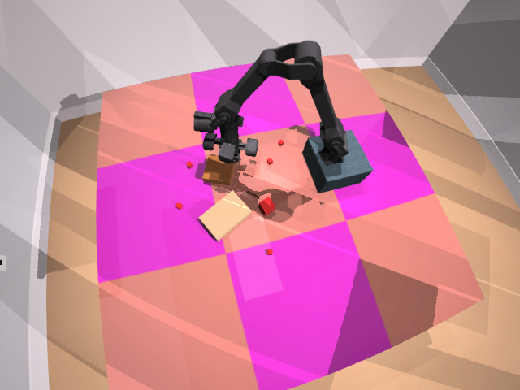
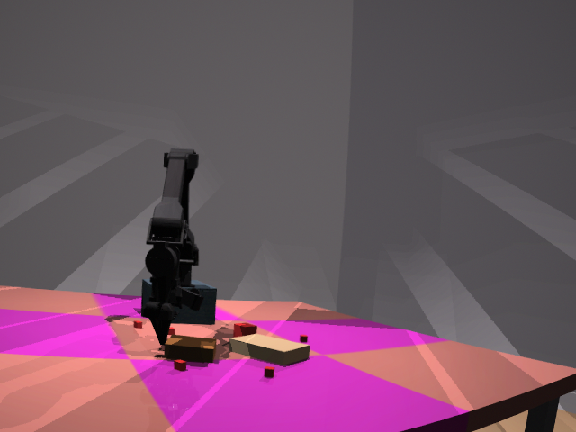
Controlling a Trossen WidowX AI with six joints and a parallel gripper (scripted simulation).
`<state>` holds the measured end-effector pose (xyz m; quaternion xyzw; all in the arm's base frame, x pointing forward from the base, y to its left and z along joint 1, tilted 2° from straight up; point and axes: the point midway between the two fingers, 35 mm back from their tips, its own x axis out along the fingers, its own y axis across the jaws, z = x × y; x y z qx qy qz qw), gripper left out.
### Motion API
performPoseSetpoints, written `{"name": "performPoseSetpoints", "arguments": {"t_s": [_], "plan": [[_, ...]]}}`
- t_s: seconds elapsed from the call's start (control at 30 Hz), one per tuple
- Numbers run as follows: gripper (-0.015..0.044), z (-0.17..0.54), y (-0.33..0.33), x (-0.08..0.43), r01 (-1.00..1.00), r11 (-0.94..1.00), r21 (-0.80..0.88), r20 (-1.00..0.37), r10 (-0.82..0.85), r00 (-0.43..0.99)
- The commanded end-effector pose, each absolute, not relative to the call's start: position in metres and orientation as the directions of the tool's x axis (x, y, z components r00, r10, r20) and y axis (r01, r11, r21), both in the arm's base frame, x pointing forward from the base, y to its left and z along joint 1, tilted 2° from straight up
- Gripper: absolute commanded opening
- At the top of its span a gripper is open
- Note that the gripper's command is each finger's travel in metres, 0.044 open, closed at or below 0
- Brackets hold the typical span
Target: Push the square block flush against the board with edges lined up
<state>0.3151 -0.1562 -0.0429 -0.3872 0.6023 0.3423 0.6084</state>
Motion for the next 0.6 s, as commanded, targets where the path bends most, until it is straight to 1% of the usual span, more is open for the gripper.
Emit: {"name": "performPoseSetpoints", "arguments": {"t_s": [0.0, 0.57], "plan": [[0.0, -0.044, -0.153, 0.317, -0.881, 0.47, -0.057, -0.998, -0.051, 0.037], [0.0, -0.044, -0.141, 0.325, -0.881, 0.47, -0.057, -0.998, -0.049, 0.038]]}}
